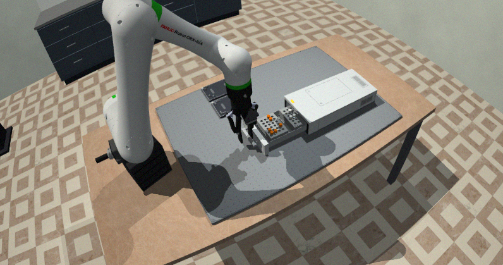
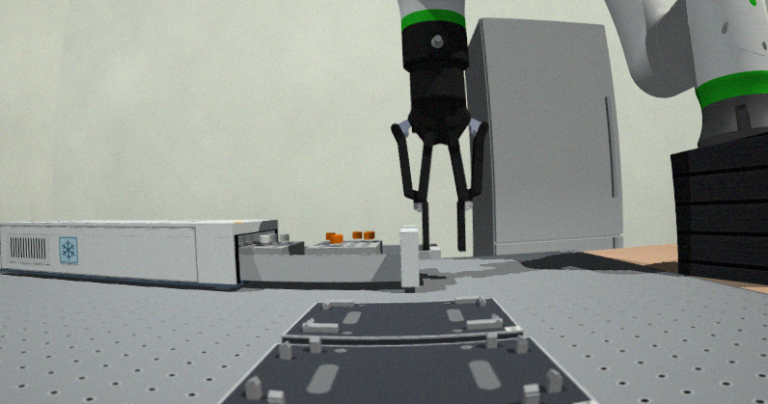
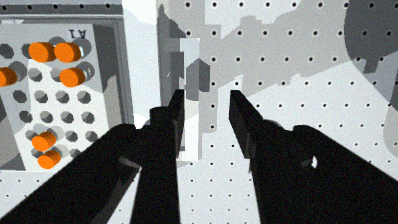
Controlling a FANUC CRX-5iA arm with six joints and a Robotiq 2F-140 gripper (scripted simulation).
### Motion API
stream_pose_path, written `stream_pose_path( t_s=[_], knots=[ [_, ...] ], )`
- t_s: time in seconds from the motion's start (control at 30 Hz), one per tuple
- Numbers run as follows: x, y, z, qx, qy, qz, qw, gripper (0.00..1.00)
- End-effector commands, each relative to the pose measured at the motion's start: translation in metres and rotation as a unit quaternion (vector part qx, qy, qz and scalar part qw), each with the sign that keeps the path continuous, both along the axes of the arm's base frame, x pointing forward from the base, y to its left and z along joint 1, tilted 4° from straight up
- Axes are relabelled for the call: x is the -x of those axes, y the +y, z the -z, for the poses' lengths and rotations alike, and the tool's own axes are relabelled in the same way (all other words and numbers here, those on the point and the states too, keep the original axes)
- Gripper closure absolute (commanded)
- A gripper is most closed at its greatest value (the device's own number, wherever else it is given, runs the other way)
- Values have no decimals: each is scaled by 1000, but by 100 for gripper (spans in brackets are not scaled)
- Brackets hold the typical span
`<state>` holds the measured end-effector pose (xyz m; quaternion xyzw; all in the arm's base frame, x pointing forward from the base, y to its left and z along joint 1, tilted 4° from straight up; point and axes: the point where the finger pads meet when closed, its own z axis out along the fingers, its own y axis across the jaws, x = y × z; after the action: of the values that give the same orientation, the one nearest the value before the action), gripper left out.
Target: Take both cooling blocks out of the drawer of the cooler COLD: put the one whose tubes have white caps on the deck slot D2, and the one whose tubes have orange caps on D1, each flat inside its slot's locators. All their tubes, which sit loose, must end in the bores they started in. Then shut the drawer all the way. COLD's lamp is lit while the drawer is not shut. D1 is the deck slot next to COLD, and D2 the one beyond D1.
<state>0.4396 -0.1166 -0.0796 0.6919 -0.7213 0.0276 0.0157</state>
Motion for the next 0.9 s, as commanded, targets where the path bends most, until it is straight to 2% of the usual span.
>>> stream_pose_path(
  t_s=[0.0, 0.87],
  knots=[
    [3, 0, -1, 0, -1, 0, 1000, 66],
    [33, 1, 0, 0, -1, 0, 1000, 66]
  ],
)
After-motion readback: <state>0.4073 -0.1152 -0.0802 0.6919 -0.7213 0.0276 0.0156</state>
